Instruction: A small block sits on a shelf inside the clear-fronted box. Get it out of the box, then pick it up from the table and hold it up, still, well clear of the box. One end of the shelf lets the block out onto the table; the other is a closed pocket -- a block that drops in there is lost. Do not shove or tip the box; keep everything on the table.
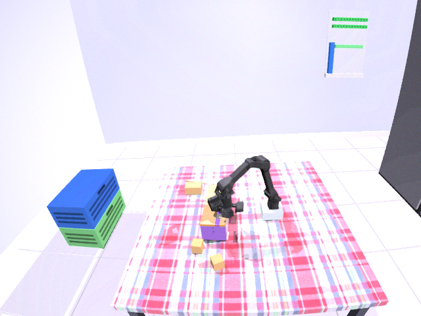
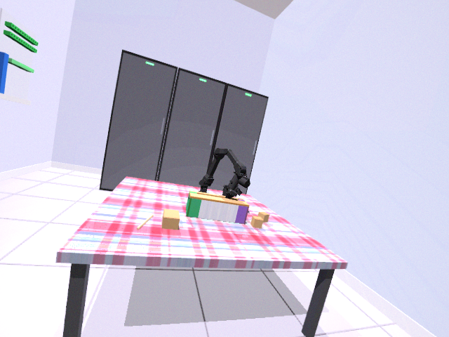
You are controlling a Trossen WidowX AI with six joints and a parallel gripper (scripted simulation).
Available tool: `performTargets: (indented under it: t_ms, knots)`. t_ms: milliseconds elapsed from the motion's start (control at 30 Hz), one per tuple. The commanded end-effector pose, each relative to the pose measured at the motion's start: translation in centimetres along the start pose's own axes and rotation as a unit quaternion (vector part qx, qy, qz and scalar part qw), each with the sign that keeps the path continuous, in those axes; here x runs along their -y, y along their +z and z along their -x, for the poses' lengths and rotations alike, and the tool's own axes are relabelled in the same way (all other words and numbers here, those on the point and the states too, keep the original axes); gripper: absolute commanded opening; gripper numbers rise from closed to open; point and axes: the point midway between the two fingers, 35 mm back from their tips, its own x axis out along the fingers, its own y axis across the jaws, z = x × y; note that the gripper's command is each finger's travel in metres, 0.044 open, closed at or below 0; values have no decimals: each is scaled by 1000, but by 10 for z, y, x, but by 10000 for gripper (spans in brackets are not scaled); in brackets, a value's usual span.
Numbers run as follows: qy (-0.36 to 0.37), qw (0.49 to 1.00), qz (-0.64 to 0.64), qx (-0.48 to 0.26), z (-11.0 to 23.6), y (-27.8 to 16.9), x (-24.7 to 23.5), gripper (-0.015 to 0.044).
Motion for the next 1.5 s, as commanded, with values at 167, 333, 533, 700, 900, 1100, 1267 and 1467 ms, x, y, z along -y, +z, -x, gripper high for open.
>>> performTargets:
  t_ms: [167,333,533,700,900,1100,1267,1467]
  knots:
    - [1,1000,3,-3,-15,5,0,400]
    - [0,1000,0,0,-10,1,0,400]
    - [1,1000,0,-2,-17,-16,0,400]
    - [1,1000,0,-2,-22,-30,0,400]
    - [1,1000,0,-3,-28,-47,0,400]
    - [1,1000,0,-4,-34,-63,1,400]
    - [1,1000,0,-4,-36,-69,1,400]
    - [1,1000,0,-4,-31,-57,2,400]
